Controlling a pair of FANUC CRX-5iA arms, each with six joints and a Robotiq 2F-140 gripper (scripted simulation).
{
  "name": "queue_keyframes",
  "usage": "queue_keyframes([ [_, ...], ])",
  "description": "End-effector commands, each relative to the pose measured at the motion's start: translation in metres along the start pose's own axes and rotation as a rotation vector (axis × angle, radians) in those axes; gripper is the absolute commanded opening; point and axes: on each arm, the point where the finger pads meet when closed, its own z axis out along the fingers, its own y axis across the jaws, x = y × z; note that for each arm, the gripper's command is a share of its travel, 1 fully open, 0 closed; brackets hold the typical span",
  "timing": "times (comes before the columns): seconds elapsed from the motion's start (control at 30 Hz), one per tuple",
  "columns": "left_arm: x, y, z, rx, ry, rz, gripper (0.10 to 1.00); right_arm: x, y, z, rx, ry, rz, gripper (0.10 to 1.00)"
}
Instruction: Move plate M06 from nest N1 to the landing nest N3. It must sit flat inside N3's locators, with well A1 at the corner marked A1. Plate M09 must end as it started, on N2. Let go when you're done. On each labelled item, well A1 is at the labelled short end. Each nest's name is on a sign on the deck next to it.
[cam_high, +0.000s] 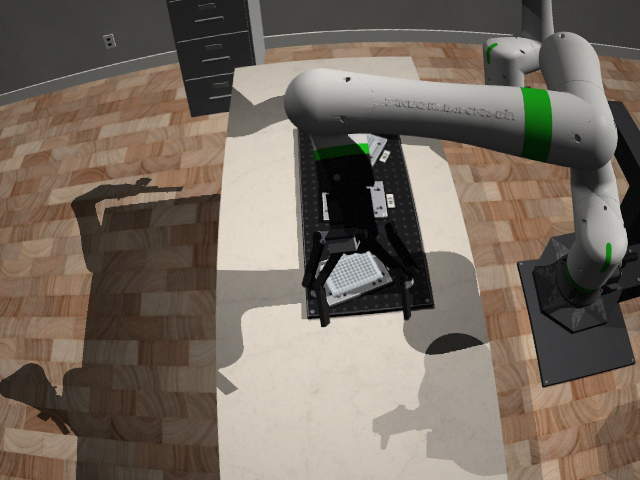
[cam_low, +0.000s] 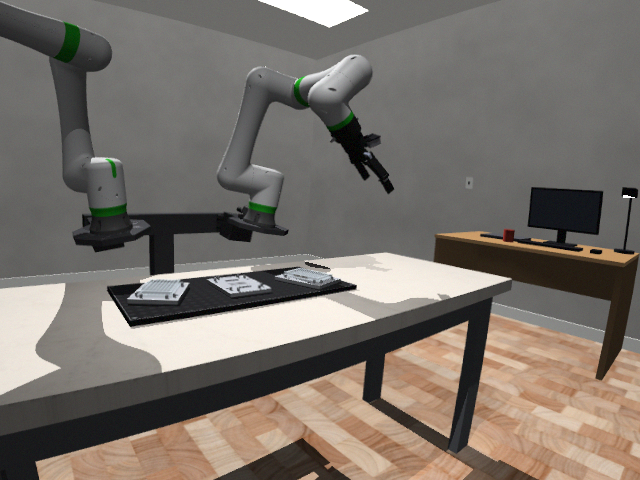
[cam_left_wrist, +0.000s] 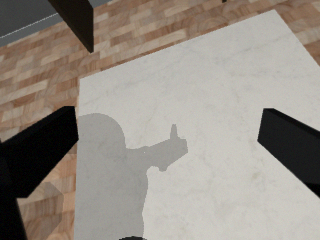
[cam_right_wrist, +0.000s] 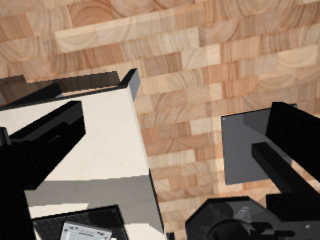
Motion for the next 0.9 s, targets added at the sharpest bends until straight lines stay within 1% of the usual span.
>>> queue_keyframes([
  [0.0, 0.001, 0.0, -0.001, -0.001, 0.0, -0.002, 1.0, 0.002, 0.004, -0.002, 0.0, 0.005, -0.008, 1.0],
  [0.87, 0.001, 0.0, -0.001, -0.001, 0.0, -0.002, 1.0, 0.014, 0.035, -0.01, -0.013, 0.038, -0.08, 1.0],
])
